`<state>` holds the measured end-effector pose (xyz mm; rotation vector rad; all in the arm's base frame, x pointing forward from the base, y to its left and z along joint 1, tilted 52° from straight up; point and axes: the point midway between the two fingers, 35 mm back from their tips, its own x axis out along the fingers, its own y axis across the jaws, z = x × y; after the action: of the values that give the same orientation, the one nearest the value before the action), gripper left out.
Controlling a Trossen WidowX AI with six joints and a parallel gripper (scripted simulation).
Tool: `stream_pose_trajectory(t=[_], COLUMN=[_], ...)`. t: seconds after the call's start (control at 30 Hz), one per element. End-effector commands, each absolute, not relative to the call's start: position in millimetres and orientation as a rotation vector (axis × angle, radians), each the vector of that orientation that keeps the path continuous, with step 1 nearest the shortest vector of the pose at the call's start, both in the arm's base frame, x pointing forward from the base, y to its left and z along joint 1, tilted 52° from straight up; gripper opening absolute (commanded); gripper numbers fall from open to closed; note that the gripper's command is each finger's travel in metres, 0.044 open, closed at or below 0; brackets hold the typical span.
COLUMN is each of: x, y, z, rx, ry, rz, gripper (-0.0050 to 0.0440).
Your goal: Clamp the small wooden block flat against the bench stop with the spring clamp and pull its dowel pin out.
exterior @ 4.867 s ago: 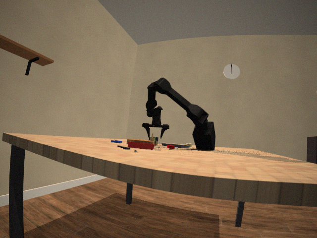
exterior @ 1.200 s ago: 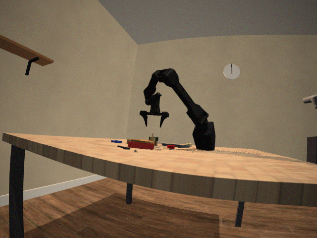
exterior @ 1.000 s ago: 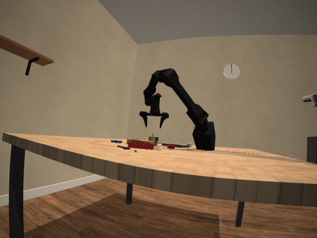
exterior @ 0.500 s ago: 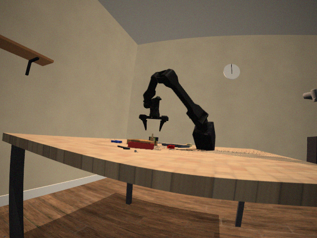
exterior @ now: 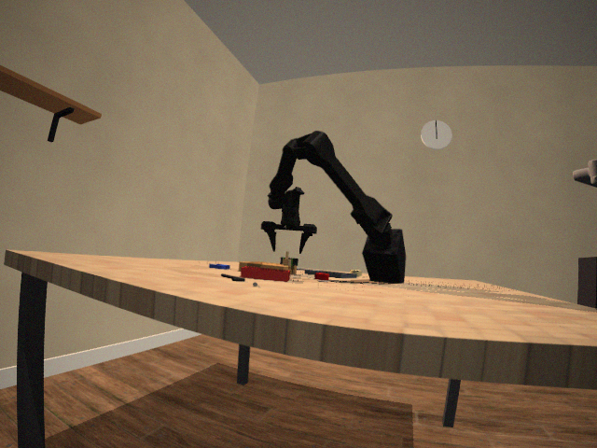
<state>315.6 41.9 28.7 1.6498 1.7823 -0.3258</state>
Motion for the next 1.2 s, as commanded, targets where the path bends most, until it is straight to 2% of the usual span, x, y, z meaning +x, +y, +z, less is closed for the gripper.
stream_pose_trajectory(t=[0.0, 0.17, 0.3, 0.37, 0.87, 0.93, 1.17], x=[314.1, 313.7, 313.7, 313.7, 313.7, 313.7, 313.7], y=[48.6, 53.2, 53.2, 53.2, 53.2, 53.2, 53.2], z=[24.0, 20.9, 20.9, 20.9, 20.9, 20.9, 20.9], rx=[1.655, 1.656, 1.656, 1.656, 1.656, 1.656, 1.656], ry=[1.789, 1.789, 1.789, 1.789, 1.789, 1.789, 1.789], rz=[-0.326, -0.325, -0.325, -0.325, -0.325, -0.325, -0.325], gripper=[0.044, 0.044, 0.04, 0.04, 0.025, 0.025, 0.018])
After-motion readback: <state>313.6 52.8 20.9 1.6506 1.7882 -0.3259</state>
